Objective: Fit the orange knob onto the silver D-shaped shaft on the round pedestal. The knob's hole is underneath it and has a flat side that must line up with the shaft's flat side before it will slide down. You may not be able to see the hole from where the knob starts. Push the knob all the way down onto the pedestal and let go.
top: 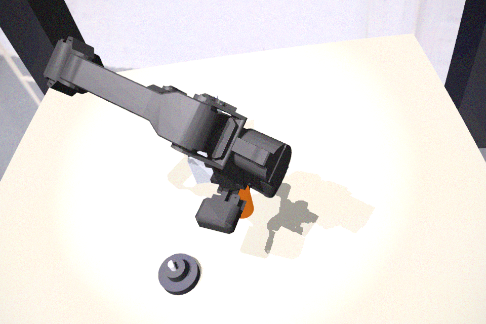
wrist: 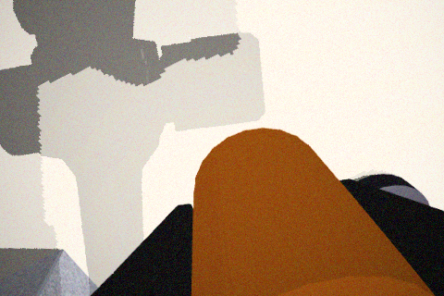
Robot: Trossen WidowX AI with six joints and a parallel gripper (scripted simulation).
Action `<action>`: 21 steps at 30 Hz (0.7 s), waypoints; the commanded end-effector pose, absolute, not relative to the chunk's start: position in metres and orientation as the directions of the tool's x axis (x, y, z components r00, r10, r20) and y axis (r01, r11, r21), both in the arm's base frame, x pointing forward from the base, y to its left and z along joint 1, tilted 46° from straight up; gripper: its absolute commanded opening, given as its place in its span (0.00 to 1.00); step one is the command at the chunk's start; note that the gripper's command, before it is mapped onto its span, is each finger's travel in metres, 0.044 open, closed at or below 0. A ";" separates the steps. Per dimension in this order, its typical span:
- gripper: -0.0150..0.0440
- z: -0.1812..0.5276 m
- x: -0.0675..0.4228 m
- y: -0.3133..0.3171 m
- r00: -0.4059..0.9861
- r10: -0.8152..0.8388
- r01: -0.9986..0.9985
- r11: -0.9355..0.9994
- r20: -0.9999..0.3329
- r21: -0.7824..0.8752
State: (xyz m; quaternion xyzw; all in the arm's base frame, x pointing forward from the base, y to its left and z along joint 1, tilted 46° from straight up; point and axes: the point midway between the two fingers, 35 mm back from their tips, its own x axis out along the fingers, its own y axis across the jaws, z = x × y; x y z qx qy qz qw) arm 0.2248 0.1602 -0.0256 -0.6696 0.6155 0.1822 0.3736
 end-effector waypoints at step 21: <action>0.25 0.002 0.212 0.196 0.601 -0.623 -0.772 -0.287 -0.501 -0.567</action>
